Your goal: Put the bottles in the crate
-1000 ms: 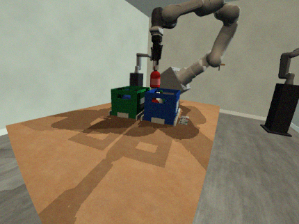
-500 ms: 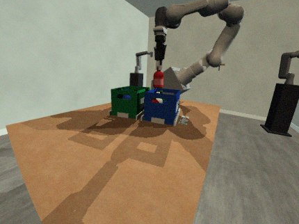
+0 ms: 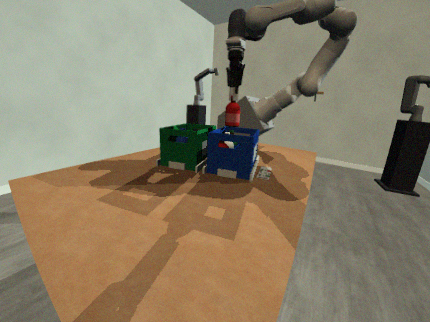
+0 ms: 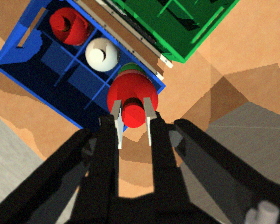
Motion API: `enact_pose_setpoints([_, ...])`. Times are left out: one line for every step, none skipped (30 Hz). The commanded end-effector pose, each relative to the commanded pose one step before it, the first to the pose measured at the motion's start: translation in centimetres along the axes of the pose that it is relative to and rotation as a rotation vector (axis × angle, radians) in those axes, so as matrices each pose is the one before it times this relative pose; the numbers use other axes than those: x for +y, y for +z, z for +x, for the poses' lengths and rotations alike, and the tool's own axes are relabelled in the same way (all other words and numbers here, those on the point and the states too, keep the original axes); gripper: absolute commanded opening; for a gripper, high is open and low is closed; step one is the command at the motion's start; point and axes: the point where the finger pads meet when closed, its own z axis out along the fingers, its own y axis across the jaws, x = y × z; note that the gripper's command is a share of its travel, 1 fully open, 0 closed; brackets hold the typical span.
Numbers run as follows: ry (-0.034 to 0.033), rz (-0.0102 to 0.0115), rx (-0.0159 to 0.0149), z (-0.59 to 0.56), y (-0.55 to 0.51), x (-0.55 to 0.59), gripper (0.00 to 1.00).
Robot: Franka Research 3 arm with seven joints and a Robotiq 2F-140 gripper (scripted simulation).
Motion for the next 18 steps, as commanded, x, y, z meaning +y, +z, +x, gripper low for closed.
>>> enact_pose_setpoints([-0.00254,0.0021,0.01041,-0.265,-0.467,-0.547,0.0])
enact_pose_setpoints([0.0,0.0,0.0,-0.14,0.0,-0.142,0.0])
enact_pose_setpoints([0.0,0.0,0.0,-0.14,0.0,-0.142,0.0])
enact_pose_setpoints([0.0,0.0,0.0,-0.14,0.0,-0.142,0.0])
enact_pose_setpoints([0.0,0.0,0.0,-0.14,0.0,-0.142,0.0])
enact_pose_setpoints([0.0,0.0,0.0,-0.14,0.0,-0.142,0.0])
enact_pose_setpoints([0.0,0.0,0.0,-0.14,0.0,-0.142,0.0])
enact_pose_setpoints([0.0,0.0,0.0,-0.14,0.0,-0.142,0.0])
enact_pose_setpoints([0.0,0.0,0.0,-0.14,0.0,-0.142,0.0])
enact_pose_setpoints([0.0,0.0,0.0,0.0,0.0,0.0,0.0])
enact_pose_setpoints([0.0,0.0,0.0,0.0,0.0,0.0,0.0])
enact_pose_setpoints([0.0,0.0,0.0,-0.14,0.0,-0.142,0.0])
enact_pose_setpoints([0.0,0.0,0.0,-0.14,0.0,-0.142,0.0])
enact_pose_setpoints([0.0,0.0,0.0,-0.14,0.0,-0.142,0.0])
enact_pose_setpoints([0.0,0.0,0.0,-0.14,0.0,-0.142,0.0])
enact_pose_setpoints([0.0,0.0,0.0,-0.14,0.0,-0.142,0.0])
enact_pose_setpoints([0.0,0.0,0.0,-0.14,0.0,-0.142,0.0])
enact_pose_setpoints([0.0,0.0,0.0,-0.14,0.0,-0.142,0.0])
